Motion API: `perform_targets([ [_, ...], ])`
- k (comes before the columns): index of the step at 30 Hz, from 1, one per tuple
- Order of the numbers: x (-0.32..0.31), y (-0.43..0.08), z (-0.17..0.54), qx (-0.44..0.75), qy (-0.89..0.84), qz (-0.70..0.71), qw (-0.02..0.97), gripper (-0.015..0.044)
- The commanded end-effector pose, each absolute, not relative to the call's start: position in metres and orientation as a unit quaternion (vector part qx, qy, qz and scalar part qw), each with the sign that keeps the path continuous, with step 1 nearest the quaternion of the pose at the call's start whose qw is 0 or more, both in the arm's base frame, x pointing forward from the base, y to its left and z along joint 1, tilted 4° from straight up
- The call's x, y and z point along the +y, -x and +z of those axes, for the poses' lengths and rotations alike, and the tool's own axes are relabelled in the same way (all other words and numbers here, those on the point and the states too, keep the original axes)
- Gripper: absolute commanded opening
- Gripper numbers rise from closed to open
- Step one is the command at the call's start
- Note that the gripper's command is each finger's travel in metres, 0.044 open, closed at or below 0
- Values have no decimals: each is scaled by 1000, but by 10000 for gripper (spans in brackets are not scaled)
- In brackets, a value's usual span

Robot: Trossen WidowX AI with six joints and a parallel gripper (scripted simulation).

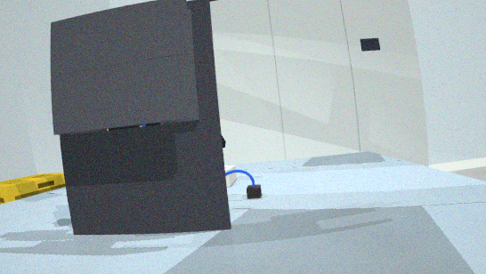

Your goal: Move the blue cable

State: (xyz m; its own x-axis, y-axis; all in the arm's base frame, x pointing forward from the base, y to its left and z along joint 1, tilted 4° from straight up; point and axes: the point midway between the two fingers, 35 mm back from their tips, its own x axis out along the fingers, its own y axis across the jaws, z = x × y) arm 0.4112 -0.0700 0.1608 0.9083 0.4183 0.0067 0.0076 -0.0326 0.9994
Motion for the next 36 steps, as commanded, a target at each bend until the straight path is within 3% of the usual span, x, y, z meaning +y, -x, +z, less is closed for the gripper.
perform_targets([
  [1,-71,-413,162,149,-703,151,678,0],
  [23,-71,-416,162,149,-703,151,678,0],
  [36,-70,-414,160,152,-703,151,679,341],
])
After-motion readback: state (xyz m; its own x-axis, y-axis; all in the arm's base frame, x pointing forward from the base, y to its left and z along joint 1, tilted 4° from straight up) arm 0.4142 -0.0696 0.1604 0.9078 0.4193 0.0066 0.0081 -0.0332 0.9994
